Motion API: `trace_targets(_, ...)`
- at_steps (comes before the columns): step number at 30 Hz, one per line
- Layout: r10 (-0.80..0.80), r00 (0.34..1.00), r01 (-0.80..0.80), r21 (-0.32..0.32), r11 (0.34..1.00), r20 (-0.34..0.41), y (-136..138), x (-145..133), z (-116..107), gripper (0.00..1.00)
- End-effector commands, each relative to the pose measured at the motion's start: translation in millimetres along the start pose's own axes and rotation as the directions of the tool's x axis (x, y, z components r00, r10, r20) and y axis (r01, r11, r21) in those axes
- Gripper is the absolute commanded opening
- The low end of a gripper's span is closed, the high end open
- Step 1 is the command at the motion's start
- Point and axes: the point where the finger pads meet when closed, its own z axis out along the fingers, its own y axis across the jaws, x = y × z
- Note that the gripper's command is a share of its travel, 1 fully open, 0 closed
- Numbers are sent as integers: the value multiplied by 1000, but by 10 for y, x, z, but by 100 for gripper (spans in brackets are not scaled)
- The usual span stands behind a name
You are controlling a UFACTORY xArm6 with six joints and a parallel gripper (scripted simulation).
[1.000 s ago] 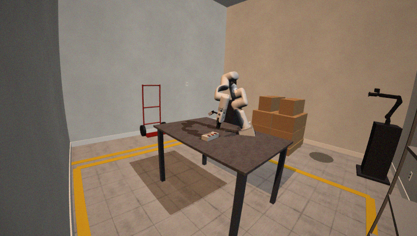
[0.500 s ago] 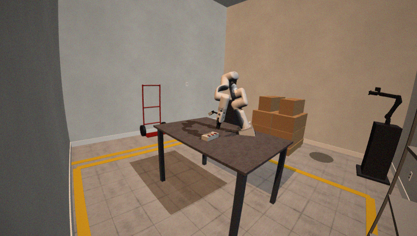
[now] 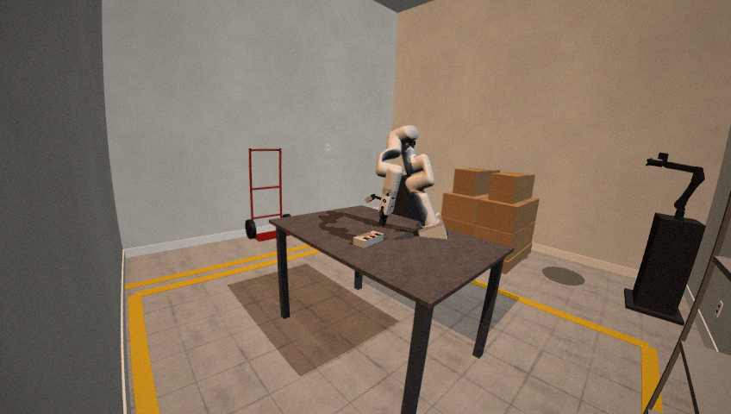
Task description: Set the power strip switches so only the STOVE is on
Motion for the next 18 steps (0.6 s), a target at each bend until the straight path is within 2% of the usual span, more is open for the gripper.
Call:
trace_targets(1, 1, 1000, -1, 3, 1000, 0, -11, 5, -10, 0)
trace_targets(17, 1, 1000, -1, 3, 1000, 0, -11, 5, -10, 0)
trace_targets(18, 1, 1000, -1, 3, 1000, 0, -11, 5, -10, 100)
